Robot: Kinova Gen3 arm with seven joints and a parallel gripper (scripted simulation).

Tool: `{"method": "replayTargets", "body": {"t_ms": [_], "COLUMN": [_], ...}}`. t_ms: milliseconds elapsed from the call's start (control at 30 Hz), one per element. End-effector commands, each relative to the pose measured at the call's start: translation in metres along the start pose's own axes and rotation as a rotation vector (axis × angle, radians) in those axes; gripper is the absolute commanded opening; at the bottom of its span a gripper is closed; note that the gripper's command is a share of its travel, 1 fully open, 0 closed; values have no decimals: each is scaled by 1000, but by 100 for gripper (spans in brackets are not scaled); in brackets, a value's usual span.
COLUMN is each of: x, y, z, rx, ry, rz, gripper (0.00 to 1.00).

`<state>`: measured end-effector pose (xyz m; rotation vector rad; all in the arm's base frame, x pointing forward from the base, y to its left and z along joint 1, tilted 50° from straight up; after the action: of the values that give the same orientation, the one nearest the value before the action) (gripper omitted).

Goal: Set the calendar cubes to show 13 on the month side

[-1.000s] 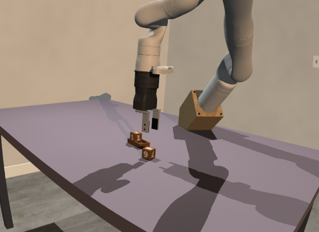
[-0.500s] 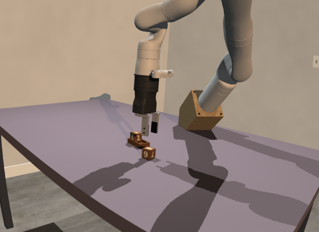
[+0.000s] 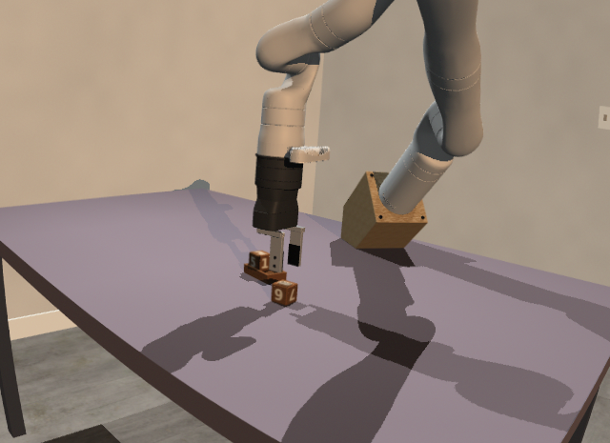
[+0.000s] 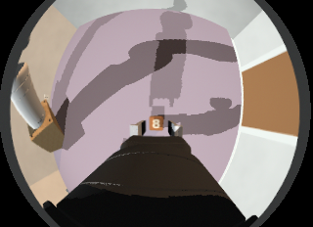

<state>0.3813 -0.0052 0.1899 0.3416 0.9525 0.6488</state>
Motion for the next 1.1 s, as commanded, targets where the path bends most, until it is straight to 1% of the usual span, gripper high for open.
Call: {"method": "replayTargets", "body": {"t_ms": [0, 200, 500, 1067], "x": [5, 12, 17, 19], "y": [1, 1, 1, 1], "z": [-1, -2, -2, -2], "rx": [2, 2, 2, 2], "ry": [4, 4, 4, 4], "rz": [4, 4, 4, 4], "gripper": [90, 90, 90, 90]}}
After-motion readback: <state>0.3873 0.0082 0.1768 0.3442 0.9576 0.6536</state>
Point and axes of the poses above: the point where the finger pads meet when closed, its own x axis out along the fingers, its own z axis across the jaws, y = z × x, the point moved 3 cm from there along -x, back along the fingers, and after that the axes turned 5 degrees about -x, right-handed, at the moved point
